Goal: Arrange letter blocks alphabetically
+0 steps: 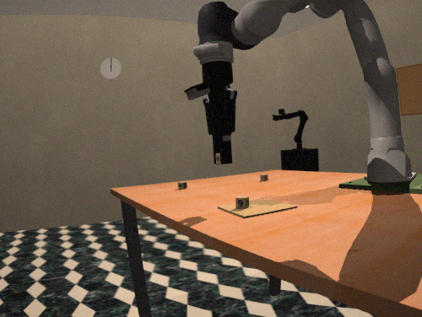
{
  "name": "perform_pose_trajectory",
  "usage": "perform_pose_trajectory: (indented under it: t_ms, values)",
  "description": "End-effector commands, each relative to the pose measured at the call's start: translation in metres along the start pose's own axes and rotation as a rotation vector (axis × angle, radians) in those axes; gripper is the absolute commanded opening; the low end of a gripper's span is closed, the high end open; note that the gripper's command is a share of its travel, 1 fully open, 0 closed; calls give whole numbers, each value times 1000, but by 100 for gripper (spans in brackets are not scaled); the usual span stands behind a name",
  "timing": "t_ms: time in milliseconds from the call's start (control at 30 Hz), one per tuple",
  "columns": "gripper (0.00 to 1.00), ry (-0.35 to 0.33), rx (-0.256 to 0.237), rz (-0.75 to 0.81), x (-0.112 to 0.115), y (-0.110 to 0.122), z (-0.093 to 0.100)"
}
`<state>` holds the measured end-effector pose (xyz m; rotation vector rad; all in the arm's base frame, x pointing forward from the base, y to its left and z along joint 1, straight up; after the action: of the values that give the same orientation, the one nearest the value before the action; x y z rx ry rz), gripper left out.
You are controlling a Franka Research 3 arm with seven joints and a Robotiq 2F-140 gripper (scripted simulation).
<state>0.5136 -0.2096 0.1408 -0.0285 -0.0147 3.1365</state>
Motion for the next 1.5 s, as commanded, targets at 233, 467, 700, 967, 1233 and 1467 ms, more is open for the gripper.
perform_pose_trajectory:
  t_ms: [233, 467, 700, 967, 1233, 1467]
  values:
    - [22, -14, 5, -232, 5, -9, 0]
    - [22, -14, 6, -319, 6, -16, 0]
    - [22, -14, 6, -404, 7, -23, 0]
    - [22, -14, 6, -504, 8, -31, 1]
    - [22, -14, 7, -600, 9, -38, 1]
    - [22, -14, 8, -686, 10, -45, 1]
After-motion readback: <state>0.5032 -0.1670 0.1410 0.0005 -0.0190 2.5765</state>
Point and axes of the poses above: the point where the finger pads meet when closed, its own z axis back along the fingers, its own y axis across the jaws, x = y × z, the point moved 1 cm from there along z, back along the fingers, and after that the axes turned 5 degrees about z, right-handed, at the moved point
